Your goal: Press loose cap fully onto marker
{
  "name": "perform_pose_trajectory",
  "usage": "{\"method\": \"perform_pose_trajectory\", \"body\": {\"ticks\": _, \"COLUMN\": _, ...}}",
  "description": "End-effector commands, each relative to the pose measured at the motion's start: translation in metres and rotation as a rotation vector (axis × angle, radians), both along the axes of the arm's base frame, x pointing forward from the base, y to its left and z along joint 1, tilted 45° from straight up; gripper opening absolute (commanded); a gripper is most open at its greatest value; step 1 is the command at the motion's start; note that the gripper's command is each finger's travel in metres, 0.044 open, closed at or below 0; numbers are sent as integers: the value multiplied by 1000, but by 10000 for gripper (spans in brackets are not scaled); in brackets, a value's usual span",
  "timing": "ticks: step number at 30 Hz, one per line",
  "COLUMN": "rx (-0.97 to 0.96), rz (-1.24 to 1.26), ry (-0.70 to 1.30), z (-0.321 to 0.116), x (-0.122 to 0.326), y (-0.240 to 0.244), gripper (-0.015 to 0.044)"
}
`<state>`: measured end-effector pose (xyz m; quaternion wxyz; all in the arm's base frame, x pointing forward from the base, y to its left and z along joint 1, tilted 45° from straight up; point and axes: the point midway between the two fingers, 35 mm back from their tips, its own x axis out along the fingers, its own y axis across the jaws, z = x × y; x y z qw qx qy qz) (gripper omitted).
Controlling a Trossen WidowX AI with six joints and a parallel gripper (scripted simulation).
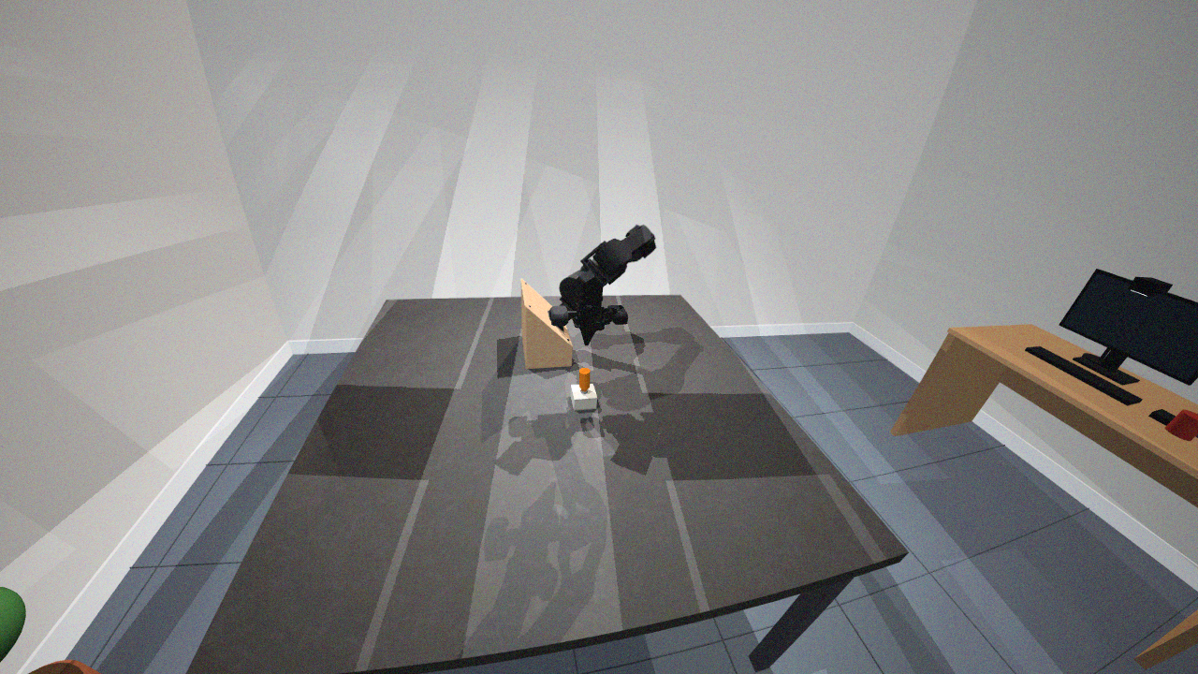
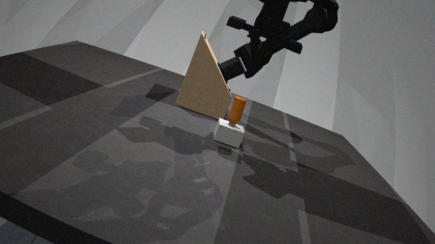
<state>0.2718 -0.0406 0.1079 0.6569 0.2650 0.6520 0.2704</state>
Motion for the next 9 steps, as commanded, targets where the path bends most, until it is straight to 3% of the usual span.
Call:
{"method": "perform_pose_trajectory", "body": {"ticks": 1, "rx": 0, "rz": 10, "ry": 4, "z": 6, "x": -2, "y": -6, "gripper": 0}}
{"method": "perform_pose_trajectory", "body": {"ticks": 9, "rx": 0, "rz": 10, "ry": 4, "z": 6, "x": -2, "y": -6, "gripper": 210}}
